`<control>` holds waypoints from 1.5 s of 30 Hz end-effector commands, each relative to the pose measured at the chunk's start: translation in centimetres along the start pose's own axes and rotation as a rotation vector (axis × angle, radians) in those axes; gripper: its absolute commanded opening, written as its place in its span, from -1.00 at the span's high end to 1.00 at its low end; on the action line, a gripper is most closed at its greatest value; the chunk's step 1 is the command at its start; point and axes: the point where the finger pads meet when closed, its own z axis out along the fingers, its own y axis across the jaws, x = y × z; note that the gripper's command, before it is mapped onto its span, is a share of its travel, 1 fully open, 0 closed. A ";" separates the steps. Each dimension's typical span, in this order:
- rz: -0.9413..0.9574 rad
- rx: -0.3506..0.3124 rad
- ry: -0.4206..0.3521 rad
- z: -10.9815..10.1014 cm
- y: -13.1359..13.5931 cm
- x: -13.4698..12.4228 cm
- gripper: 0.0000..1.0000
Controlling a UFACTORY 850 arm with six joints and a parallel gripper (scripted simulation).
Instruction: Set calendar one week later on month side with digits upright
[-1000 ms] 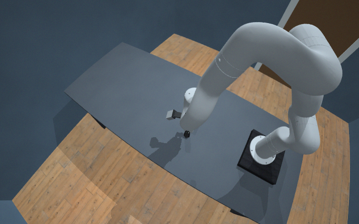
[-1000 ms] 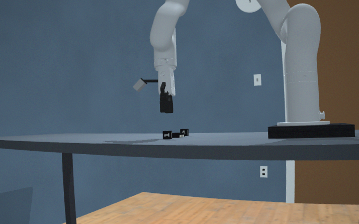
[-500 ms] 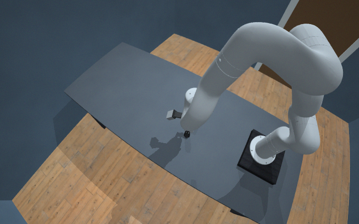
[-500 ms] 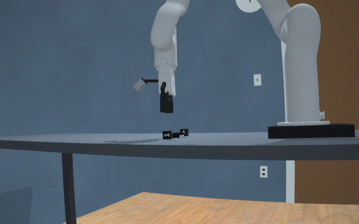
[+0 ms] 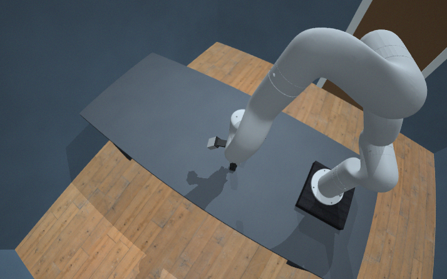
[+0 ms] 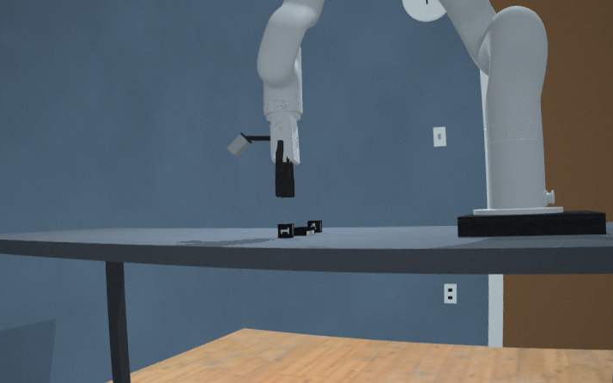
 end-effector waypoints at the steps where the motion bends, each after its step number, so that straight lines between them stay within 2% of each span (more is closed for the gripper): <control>1: 0.000 0.000 0.002 -0.1 0.0 0.1 0.05; 31: 0.000 0.000 0.002 0.0 0.0 0.1 0.05; 45: -0.002 0.000 0.002 0.7 0.0 0.1 0.05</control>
